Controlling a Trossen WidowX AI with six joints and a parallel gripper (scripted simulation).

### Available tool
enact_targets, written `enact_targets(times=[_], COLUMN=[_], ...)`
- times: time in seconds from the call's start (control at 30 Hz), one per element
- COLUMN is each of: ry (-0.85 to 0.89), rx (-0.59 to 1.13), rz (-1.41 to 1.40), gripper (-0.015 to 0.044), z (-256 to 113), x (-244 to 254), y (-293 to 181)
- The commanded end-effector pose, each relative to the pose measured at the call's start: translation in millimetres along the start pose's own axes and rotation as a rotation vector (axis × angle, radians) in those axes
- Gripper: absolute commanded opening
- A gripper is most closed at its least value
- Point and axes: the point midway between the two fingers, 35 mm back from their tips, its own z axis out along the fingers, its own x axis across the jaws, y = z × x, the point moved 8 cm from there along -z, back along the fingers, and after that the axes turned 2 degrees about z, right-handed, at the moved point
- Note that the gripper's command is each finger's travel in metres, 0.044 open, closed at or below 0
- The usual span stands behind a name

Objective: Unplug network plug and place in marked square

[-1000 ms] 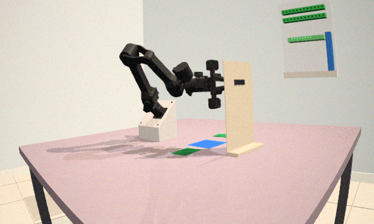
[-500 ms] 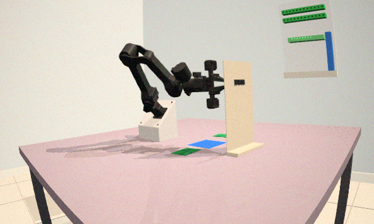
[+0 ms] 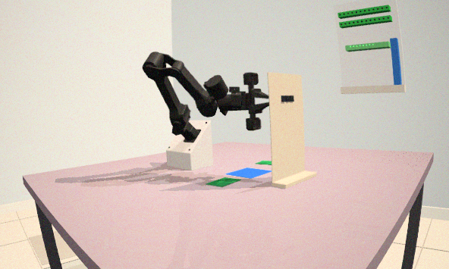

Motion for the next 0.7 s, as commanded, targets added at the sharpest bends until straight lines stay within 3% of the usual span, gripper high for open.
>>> enact_targets(times=[0.0, 0.67], ry=[-0.003, -0.003], rx=[-0.003, -0.003], rz=[0.001, 0.001], gripper=[0.0000, 0.0000], z=[-3, -16], x=[0, -1], y=[-1, -6])
